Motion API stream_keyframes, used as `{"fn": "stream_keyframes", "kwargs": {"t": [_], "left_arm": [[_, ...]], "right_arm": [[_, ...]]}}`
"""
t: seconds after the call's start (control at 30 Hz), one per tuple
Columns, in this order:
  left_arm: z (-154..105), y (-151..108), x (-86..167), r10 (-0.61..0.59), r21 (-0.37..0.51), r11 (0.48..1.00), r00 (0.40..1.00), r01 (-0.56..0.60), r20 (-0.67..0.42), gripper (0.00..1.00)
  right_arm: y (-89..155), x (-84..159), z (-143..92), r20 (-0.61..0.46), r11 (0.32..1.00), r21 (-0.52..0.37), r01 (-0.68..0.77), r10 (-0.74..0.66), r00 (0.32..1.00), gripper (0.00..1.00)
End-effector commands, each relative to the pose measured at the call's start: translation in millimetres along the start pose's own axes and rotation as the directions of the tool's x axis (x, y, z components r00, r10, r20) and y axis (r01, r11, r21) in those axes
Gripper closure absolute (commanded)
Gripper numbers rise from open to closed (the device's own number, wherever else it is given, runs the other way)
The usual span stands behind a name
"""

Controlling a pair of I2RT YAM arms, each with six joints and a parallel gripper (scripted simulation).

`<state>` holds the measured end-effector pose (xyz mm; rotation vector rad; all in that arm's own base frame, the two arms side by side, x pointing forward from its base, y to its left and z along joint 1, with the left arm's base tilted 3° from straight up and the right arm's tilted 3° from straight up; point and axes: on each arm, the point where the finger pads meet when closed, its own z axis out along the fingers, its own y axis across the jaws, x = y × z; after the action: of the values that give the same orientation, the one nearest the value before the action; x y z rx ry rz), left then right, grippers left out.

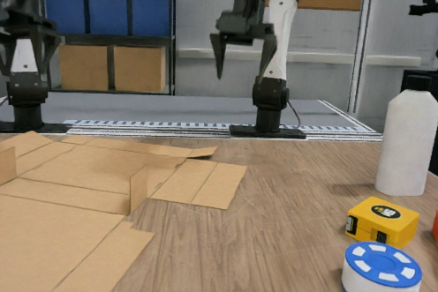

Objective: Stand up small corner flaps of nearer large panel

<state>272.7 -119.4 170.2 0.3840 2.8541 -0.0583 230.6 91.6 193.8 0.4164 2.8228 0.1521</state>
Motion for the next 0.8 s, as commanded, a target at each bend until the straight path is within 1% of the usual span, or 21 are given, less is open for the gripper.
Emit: {"fn": "stream_keyframes", "kwargs": {"t": [0.0, 0.03, 0.07, 0.1, 0.13, 0.23, 0.27, 0.33, 0.37, 0.47, 0.57, 0.6, 0.67, 0.73, 0.77], "left_arm": [[19.6, -21.3, 23.0, 0.003, 0.054, 0.999, 0.984, 0.007, -0.178, 0.24], [25.3, -25.6, 26.6, 0.009, 0.062, 0.998, 0.977, 0.005, -0.215, 0.24], [30.1, -30.1, 28.8, 0.015, 0.07, 0.998, 0.969, 0.003, -0.247, 0.24], [36.2, -34.3, 33.0, 0.021, 0.078, 0.997, 0.958, 0.001, -0.285, 0.24], [48.4, -36.1, 49.0, 0.023, 0.073, 0.997, 0.94, 0.001, -0.341, 0.24], [67.9, -50.0, 56.1, 0.024, 0.078, 0.997, 0.948, 0.001, -0.317, 0.24], [70.4, -54.2, 59.1, 0.024, 0.082, 0.997, 0.952, 0.001, -0.305, 0.24], [70.4, -54.2, 59.1, 0.024, 0.082, 0.997, 0.952, 0.001, -0.305, 0.24], [75.7, -58.4, 63.1, 0.024, 0.082, 0.997, 0.953, 0.001, -0.303, 0.24], [97.2, -70.4, 77.7, 0.023, 0.076, 0.997, 0.948, 0.001, -0.319, 0.24], [97.5, -70.7, 78.0, 0.023, 0.076, 0.997, 0.948, 0.001, -0.319, 0.24], [88.6, -75.3, 63.4, 0.024, 0.094, 0.996, 0.961, 0.002, -0.274, 0.24], [85.4, -72.2, 60.4, 0.013, 0.093, 0.996, 0.965, 0.012, -0.262, 0.24], [84.0, -72.3, 60.0, 0.014, 0.094, 0.995, 0.966, 0.01, -0.258, 0.24], [84.6, -71.1, 62.3, 0.013, 0.092, 0.996, 0.965, 0.011, -0.263, 0.24]], "right_arm": [[-2.2, 43.7, 17.3, -0.209, 0.998, 0.026, -0.057, 0.061, 0.976, 0.24], [-1.7, 50.8, 21.6, -0.246, 0.997, 0.032, -0.065, 0.071, 0.967, 0.24], [-1.2, 57.8, 25.9, -0.258, 0.997, 0.035, -0.068, 0.074, 0.963, 0.24], [-0.7, 64.1, 25.0, -0.24, 0.997, 0.014, -0.07, 0.072, 0.968, 0.24], [4.3, 66.5, 30.6, -0.223, 0.997, -0.005, -0.072, 0.07, 0.972, 0.24], [6.2, 87.6, 44.4, -0.226, 0.997, -0.005, -0.073, 0.07, 0.972, 0.24], [6.8, 94.6, 49.0, -0.226, 0.997, -0.005, -0.073, 0.07, 0.972, 0.24], [6.8, 94.6, 49.0, -0.226, 0.997, -0.005, -0.073, 0.07, 0.972, 0.24], [5.7, 99.2, 54.1, -0.212, 0.997, 0.004, -0.071, 0.07, 0.975, 0.24], [8.2, 120.8, 67.6, -0.214, 0.998, 0.002, -0.068, 0.067, 0.975, 0.24], [10.2, 141.8, 81.2, -0.216, 0.998, 0.001, -0.068, 0.067, 0.974, 0.24], [10.5, 145.3, 83.5, -0.216, 0.998, 0.001, -0.068, 0.067, 0.974, 0.24], [10.6, 145.3, 83.4, -0.216, 0.998, 0.001, -0.068, 0.067, 0.974, 0.24], [21.5, 138.4, 74.5, -0.202, 0.997, -0.035, -0.075, 0.067, 0.977, 0.24], [21.5, 138.3, 74.3, -0.202, 0.997, -0.035, -0.075, 0.067, 0.977, 0.24]]}}
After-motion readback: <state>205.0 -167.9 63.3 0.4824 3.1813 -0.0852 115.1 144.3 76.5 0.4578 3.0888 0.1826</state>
